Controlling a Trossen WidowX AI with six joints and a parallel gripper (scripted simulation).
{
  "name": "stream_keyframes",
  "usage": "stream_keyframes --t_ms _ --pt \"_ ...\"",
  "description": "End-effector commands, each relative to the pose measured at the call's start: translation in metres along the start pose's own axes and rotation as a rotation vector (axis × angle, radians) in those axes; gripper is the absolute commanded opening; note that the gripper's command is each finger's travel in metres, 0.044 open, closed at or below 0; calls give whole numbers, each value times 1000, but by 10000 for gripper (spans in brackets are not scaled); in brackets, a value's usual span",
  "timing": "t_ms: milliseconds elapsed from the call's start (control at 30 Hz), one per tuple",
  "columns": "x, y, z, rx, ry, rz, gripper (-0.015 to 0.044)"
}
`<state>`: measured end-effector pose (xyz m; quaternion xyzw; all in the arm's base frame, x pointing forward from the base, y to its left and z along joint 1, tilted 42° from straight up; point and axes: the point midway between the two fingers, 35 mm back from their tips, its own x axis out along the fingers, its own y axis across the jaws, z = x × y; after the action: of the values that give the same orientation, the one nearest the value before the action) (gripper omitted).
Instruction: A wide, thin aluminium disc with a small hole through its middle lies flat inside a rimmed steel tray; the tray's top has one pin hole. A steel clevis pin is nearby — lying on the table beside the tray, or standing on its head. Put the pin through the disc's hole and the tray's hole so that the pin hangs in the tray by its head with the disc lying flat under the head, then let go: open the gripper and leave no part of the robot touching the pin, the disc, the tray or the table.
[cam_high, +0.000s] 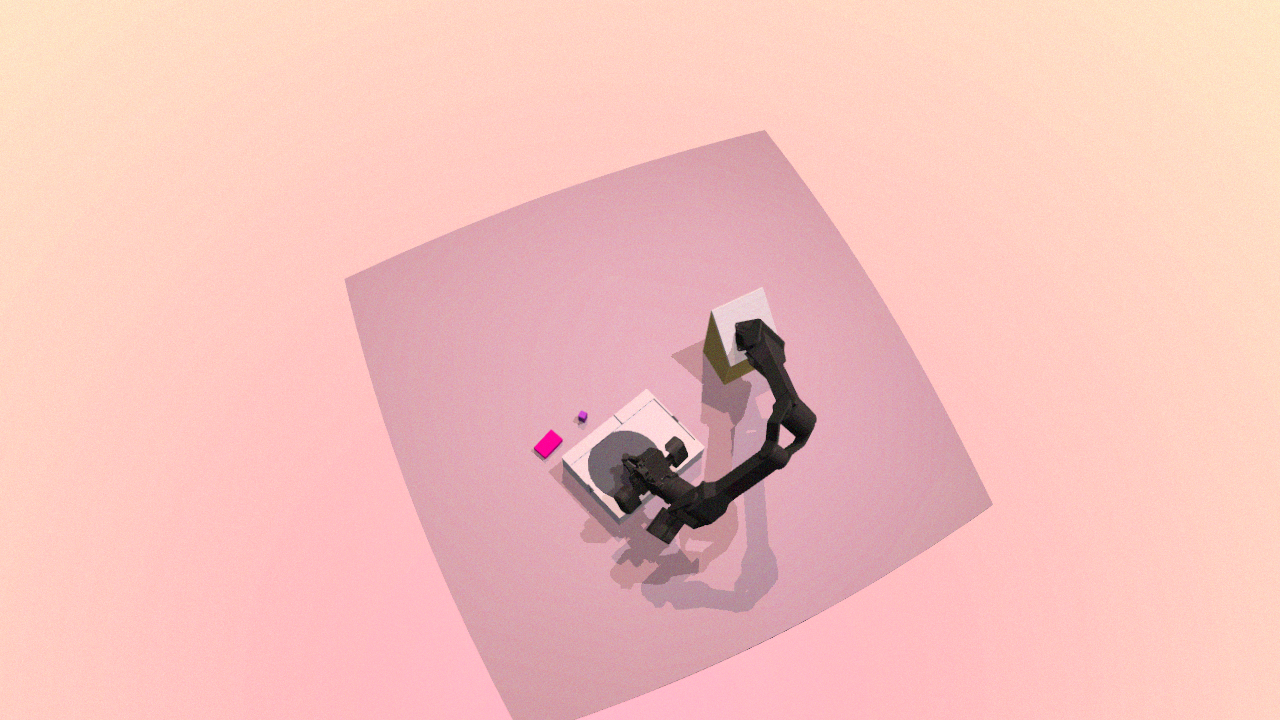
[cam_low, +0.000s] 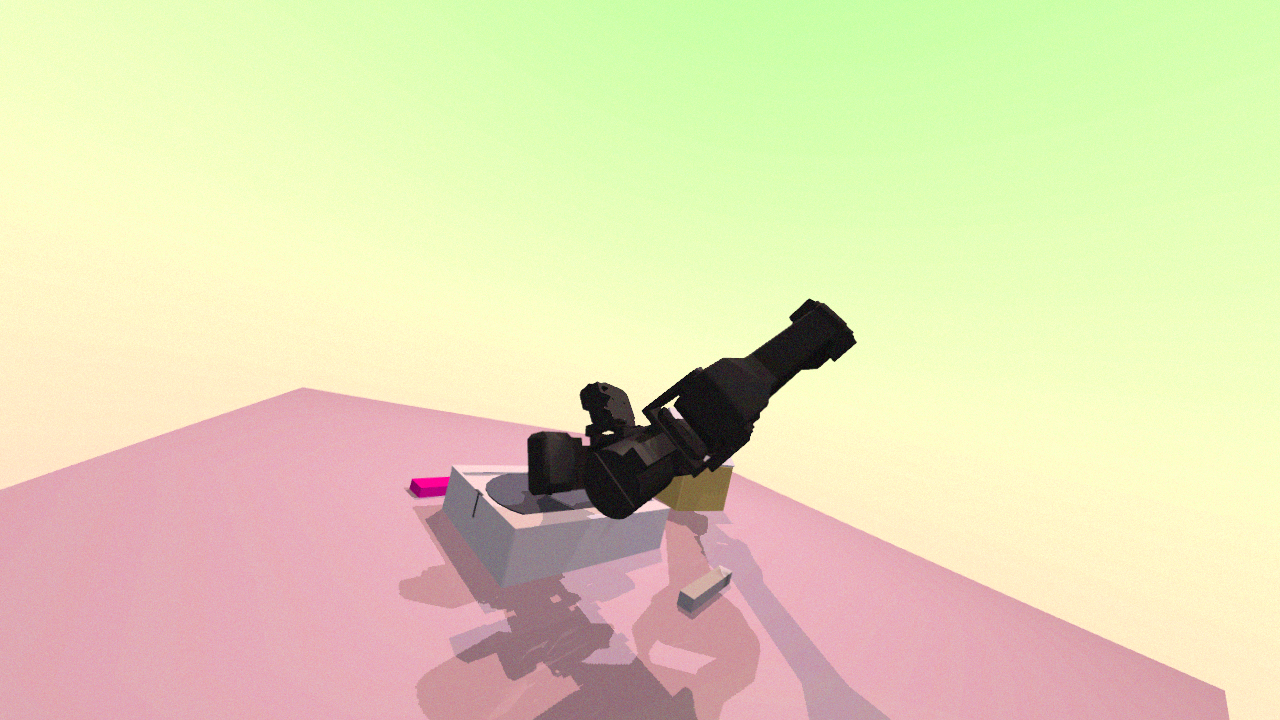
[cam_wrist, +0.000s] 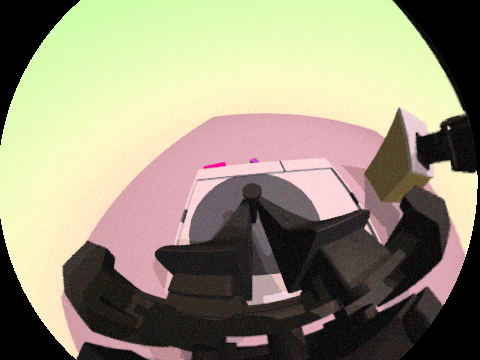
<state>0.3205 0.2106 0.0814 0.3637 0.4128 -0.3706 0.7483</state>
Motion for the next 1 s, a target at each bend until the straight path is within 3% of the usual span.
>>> stream_keyframes --t_ms 0,967 --pt "1 0 0 8 27 0 0" --pt "-1 -1 -2 3 -16 -2 0"
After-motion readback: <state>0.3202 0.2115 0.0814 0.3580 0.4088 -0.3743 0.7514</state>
